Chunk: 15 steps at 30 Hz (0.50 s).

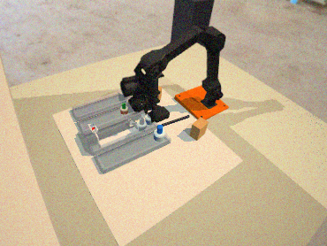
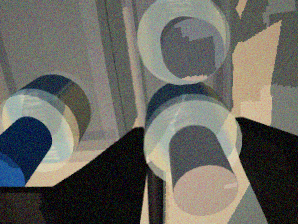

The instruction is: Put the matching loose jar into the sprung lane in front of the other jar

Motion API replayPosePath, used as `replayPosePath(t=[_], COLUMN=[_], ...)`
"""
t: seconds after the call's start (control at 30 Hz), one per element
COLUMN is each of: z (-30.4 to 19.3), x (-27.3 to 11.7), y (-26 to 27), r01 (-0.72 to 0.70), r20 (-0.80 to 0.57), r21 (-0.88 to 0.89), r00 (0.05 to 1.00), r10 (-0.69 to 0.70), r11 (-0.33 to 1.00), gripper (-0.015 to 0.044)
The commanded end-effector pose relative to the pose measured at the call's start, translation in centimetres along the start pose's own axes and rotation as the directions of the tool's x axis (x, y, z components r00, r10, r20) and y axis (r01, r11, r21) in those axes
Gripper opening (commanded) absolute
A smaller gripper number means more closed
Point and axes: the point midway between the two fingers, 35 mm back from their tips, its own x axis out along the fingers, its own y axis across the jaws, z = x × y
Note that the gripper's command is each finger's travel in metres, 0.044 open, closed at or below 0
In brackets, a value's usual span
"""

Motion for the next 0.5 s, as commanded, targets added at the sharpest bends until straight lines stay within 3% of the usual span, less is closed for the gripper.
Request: replayPosePath(t=[0.0,0.47], z=[0.65,0.67], x=[-0.23,0.24], y=[-0.07,-0.07], r01=[0.005,0.005], r20=[0.026,0.026], r21=[0.003,0.003], r00=[1.000,1.000], r10=[-0.005,-0.005], r11=[1.000,1.000], gripper=[0.0000,0.0000])
